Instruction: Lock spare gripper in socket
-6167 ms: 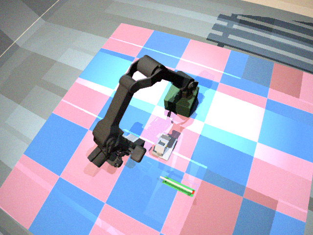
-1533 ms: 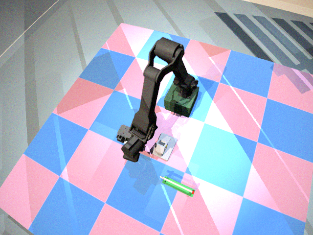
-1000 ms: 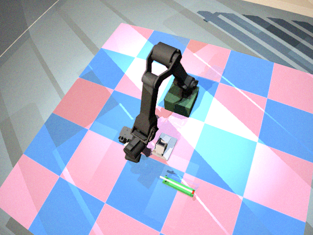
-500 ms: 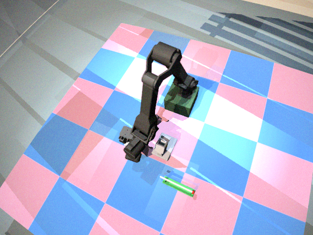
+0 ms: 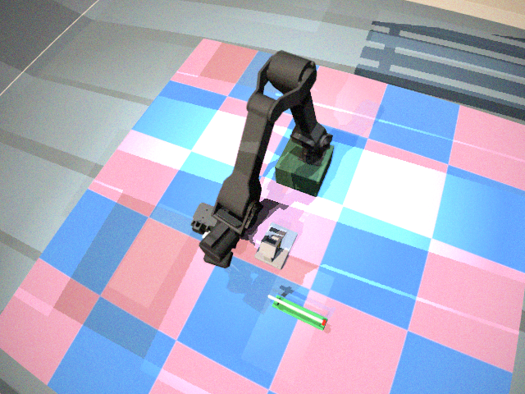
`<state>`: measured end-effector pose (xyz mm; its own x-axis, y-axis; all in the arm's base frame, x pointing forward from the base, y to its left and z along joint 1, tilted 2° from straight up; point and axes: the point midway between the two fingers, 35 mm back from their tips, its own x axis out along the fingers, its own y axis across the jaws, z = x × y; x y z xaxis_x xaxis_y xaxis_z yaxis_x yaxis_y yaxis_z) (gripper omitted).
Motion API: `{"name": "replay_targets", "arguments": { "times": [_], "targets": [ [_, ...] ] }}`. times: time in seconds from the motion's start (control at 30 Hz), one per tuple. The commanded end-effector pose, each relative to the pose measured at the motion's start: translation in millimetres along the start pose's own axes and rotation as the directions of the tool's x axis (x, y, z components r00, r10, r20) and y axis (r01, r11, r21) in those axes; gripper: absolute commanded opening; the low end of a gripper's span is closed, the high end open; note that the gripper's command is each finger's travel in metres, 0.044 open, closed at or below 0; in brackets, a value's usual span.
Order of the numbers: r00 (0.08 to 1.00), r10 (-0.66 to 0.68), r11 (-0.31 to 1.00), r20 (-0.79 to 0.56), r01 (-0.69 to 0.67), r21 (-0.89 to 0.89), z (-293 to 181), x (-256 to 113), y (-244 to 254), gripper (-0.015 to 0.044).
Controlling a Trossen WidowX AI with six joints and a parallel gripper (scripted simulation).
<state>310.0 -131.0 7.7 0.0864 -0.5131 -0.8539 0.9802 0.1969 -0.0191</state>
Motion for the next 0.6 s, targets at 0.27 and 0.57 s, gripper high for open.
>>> {"name": "replay_targets", "arguments": {
  "times": [0.27,0.57],
  "targets": [
    [1.000,0.014,1.000,0.011,-0.014,0.014,29,-52,-3,0.0000],
    [1.000,0.007,1.000,0.002,-0.007,0.004,26,-49,-5,0.0000]
  ]
}}
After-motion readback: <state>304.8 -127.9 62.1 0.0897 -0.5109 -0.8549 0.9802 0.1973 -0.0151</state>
